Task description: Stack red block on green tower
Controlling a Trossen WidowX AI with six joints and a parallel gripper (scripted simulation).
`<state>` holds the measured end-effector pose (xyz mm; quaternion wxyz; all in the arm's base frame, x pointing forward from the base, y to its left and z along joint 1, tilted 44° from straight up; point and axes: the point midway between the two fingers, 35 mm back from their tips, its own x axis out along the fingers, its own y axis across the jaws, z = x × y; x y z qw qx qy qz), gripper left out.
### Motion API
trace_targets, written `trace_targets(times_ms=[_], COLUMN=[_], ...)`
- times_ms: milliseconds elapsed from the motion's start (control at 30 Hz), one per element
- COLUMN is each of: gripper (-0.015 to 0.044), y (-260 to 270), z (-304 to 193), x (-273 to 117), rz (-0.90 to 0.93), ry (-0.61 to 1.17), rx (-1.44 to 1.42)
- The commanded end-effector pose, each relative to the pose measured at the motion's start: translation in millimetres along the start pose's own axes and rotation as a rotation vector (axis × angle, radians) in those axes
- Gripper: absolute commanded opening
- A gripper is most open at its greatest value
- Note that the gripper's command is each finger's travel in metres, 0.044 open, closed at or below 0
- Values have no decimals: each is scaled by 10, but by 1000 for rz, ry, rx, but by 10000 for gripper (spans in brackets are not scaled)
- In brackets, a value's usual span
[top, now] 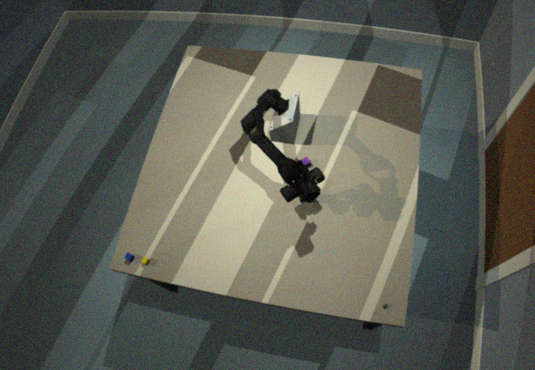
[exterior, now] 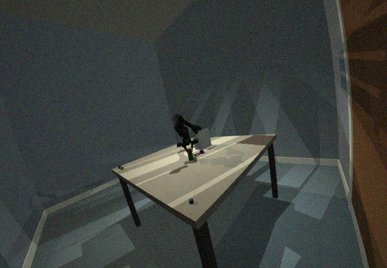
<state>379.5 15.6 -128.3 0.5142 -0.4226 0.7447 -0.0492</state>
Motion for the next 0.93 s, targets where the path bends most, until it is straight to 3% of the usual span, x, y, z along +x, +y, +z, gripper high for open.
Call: trace_targets(times_ms=[0, 200, 900], gripper=[289, 440, 440], y=[-2, -2, -2], z=[3, 3, 3], x=[5, 5, 5], rz=[0, 0, 0], ry=[-1, -1, -1], rx=[2, 2, 2])
